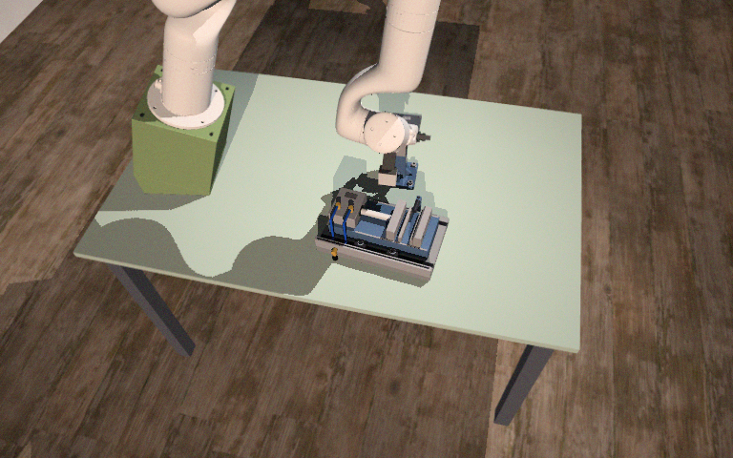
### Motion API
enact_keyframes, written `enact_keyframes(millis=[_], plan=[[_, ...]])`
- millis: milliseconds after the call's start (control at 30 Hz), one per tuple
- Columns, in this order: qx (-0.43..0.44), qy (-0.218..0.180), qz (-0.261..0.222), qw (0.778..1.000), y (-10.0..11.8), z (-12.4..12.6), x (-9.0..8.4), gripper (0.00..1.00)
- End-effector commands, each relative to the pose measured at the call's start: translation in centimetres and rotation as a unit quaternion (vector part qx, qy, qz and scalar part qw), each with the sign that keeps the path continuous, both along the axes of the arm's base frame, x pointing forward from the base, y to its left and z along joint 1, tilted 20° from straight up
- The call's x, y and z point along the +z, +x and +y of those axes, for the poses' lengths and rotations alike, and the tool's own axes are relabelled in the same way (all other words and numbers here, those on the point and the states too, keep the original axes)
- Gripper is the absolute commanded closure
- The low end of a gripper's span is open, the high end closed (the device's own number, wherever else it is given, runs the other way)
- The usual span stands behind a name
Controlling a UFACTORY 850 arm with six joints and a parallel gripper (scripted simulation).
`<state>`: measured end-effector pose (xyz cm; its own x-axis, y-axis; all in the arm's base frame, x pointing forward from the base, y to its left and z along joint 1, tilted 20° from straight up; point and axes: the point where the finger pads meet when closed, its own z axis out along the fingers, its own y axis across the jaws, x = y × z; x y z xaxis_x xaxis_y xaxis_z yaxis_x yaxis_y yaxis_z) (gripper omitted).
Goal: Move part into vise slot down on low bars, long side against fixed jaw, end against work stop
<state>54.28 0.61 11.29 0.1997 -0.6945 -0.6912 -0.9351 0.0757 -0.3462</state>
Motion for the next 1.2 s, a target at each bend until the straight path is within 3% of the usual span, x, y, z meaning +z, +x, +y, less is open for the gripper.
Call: enact_keyframes(millis=[0,1167], plan=[[0.0,0.0,-0.001,1.0,0.08,0.06,-0.01,0.11],[0.0,0.0,-0.001,1.0,0.17,0.3,-0.22,0.11]])
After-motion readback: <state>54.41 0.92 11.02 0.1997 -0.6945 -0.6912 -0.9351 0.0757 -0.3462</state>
